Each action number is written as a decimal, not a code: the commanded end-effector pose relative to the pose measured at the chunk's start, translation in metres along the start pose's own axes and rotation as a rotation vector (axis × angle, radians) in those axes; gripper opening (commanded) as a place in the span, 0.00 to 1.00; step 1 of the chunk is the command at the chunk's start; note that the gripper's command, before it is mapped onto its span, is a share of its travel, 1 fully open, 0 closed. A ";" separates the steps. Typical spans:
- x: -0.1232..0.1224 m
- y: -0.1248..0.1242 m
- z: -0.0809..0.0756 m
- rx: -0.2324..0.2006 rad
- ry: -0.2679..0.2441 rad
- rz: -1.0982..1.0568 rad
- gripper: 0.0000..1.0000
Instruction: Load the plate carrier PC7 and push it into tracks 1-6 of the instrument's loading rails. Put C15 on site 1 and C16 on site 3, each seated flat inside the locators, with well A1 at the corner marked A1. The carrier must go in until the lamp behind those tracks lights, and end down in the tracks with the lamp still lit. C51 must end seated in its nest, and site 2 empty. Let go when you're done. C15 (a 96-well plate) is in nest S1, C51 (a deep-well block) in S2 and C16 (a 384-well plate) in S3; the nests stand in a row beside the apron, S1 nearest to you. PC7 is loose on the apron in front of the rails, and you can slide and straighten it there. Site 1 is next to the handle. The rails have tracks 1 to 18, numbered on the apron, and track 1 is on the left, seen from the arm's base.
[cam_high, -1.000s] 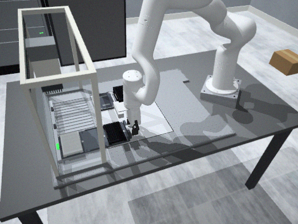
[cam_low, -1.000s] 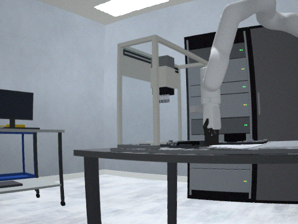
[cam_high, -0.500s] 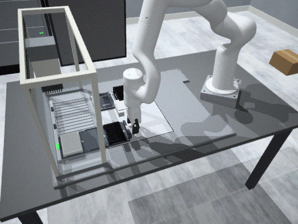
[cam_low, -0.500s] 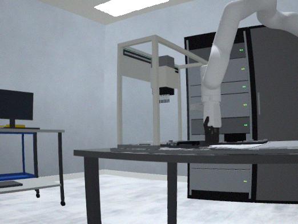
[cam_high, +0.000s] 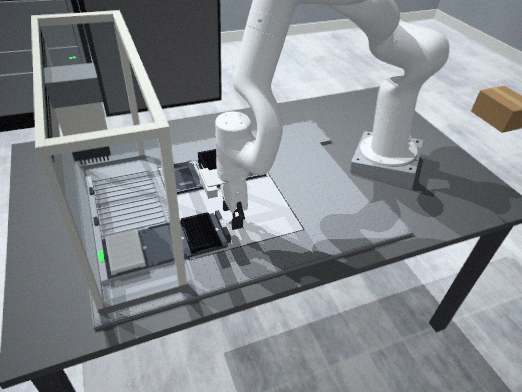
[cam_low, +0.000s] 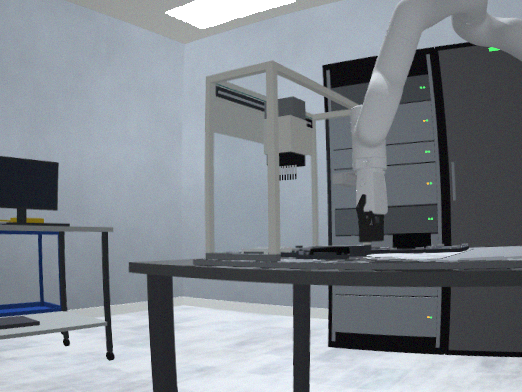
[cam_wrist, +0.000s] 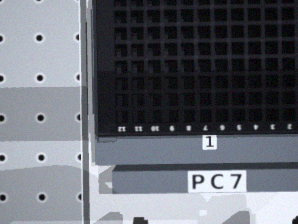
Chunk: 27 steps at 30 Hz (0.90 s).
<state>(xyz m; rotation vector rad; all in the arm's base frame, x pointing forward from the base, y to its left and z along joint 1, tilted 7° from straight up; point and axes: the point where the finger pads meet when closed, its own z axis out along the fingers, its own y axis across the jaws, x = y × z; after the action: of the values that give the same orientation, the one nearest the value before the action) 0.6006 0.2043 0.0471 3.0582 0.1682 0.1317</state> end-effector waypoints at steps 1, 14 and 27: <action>0.001 0.000 -0.008 0.001 0.002 0.000 0.82; 0.001 0.000 -0.026 0.001 0.002 0.000 0.82; 0.001 0.000 -0.044 0.001 0.002 0.000 0.82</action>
<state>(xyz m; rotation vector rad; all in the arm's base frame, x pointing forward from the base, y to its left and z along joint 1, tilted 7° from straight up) 0.5969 0.2069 0.0852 3.0581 0.1682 0.1310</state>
